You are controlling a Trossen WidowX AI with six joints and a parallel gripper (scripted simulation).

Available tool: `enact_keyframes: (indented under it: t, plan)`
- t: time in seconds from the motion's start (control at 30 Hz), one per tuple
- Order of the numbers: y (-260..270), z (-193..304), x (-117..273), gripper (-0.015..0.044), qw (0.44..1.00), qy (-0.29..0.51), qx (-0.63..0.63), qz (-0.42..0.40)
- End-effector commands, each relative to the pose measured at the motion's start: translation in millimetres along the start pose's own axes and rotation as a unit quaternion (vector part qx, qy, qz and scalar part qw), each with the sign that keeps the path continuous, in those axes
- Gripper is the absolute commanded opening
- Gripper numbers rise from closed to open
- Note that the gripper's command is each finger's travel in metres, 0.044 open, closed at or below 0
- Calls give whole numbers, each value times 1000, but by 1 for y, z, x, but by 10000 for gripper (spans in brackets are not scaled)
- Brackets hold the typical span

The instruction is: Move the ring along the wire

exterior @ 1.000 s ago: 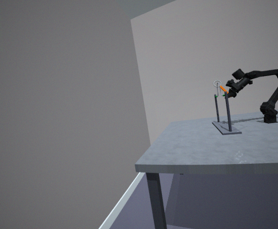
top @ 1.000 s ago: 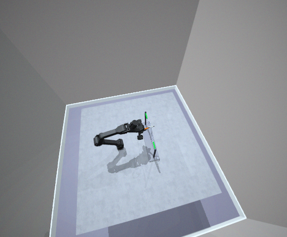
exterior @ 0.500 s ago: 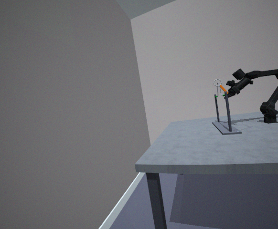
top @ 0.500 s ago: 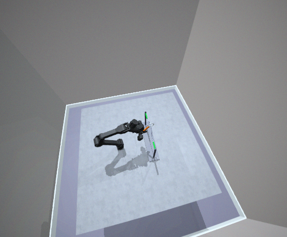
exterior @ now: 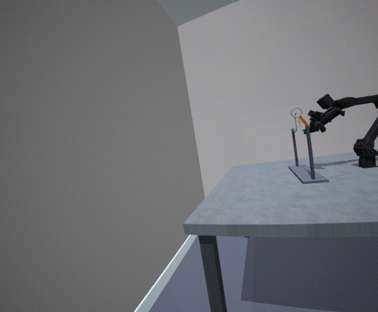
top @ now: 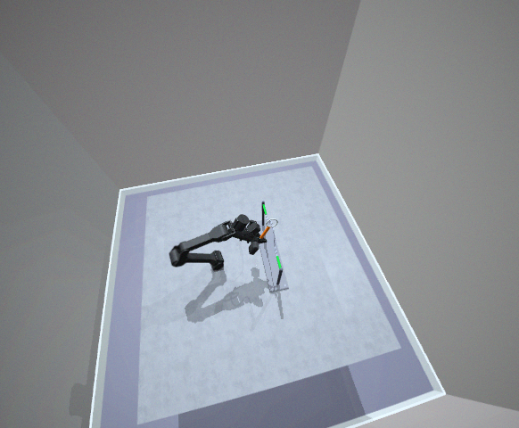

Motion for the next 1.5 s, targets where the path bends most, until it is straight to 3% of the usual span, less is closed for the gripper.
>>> enact_keyframes:
  t: [0.0, 0.73, 1.47]
  plan:
    - [-3, 3, -2, -150, 999, -2, 33, 21]
    - [-24, -3, -1, -150, 973, -30, 193, 123]
    - [-42, -15, 4, -150, 907, -56, 352, 223]
Point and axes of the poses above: the point midway between the two fingers, 35 mm back from their tips, its own x axis back along the fingers, its own y axis across the jaws, z = x × y, the point moved 1 cm from there along x, back along the fingers, and after that the axes turned 3 degrees about -x, right-handed, at the moved point
